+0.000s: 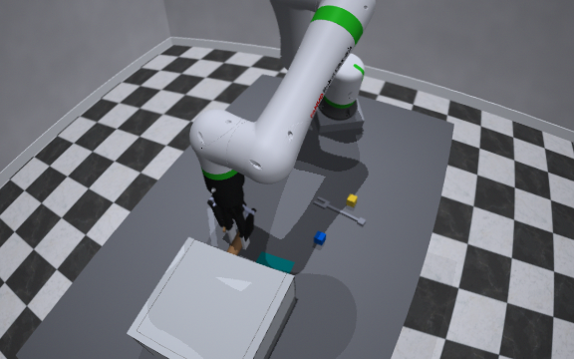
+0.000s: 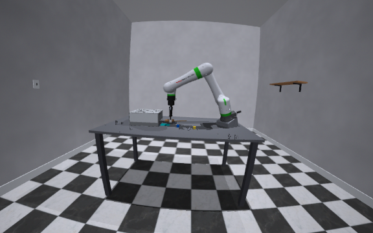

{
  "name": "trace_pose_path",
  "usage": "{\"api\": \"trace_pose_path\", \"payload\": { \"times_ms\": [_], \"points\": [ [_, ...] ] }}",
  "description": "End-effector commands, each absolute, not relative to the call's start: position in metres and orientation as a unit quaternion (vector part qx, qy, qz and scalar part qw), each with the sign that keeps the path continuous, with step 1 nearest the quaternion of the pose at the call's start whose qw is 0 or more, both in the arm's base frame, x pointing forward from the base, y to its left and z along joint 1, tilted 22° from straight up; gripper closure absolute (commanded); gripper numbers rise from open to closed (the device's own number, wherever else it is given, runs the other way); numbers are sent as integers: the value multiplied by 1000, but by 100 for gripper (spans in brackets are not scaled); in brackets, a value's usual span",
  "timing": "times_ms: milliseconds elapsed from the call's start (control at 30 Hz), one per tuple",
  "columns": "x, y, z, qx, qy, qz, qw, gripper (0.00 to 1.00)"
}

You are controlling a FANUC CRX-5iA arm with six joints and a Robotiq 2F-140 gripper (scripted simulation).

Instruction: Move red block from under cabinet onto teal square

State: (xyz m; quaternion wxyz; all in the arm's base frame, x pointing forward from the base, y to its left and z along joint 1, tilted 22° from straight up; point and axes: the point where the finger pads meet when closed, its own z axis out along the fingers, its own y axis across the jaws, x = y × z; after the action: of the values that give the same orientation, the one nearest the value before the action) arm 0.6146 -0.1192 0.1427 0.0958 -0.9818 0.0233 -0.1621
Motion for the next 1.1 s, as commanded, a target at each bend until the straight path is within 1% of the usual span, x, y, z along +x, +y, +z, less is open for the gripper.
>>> {"api": "trace_pose_path", "payload": {
  "times_ms": [0, 1067],
  "points": [
    [619, -120, 145, -982, 23, -162, 96, 100],
    [633, -121, 149, -982, 23, -162, 96, 100]
  ]
}}
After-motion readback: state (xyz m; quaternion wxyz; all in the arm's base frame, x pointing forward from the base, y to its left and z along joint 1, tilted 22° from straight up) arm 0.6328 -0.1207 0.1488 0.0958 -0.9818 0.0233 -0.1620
